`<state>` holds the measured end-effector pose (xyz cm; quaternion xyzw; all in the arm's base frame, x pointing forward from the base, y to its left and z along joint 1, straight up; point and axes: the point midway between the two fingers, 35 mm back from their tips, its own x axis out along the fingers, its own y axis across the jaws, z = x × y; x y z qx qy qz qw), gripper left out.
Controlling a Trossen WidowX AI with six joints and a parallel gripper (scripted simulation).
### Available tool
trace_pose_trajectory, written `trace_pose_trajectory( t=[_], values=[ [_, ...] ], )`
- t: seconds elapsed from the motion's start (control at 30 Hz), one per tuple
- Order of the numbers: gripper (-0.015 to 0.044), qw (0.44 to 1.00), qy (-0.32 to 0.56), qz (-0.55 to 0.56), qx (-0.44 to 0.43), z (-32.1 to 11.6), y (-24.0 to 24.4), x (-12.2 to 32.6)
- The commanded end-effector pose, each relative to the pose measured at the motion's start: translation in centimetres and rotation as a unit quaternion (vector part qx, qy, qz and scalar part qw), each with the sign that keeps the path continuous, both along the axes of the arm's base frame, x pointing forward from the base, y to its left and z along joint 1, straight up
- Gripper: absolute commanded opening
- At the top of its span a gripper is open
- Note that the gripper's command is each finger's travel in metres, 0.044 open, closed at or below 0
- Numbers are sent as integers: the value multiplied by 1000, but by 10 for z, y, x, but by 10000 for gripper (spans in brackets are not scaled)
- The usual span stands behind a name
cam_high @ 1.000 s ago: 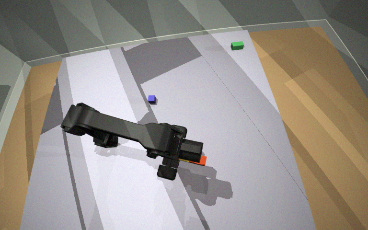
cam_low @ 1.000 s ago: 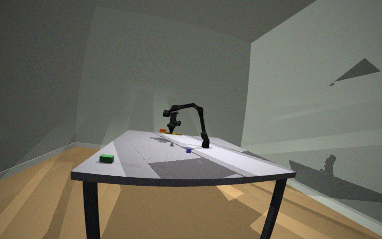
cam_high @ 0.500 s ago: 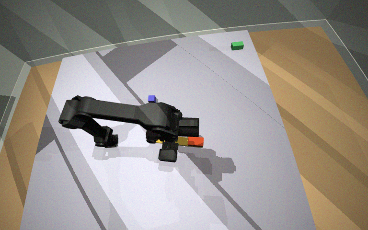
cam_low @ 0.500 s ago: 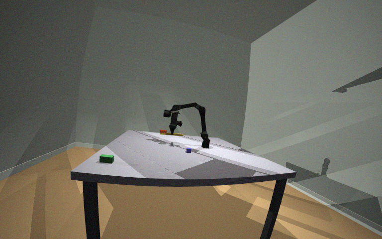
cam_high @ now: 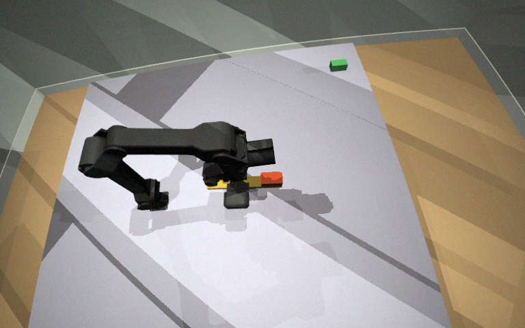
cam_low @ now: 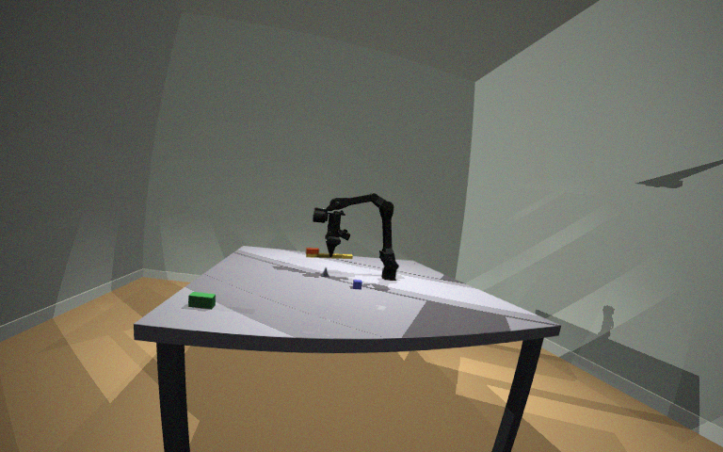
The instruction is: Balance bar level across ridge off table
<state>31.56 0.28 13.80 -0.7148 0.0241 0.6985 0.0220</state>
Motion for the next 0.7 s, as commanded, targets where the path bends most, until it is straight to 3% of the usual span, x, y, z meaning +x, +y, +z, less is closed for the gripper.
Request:
trace_pose_trajectory(
  t=[0.0,0.67],
  values=[
    [0,1000,-4,18,2,4,14,-8],
    [0,1000,-3,29,2,-20,20,-10]
  ],
)
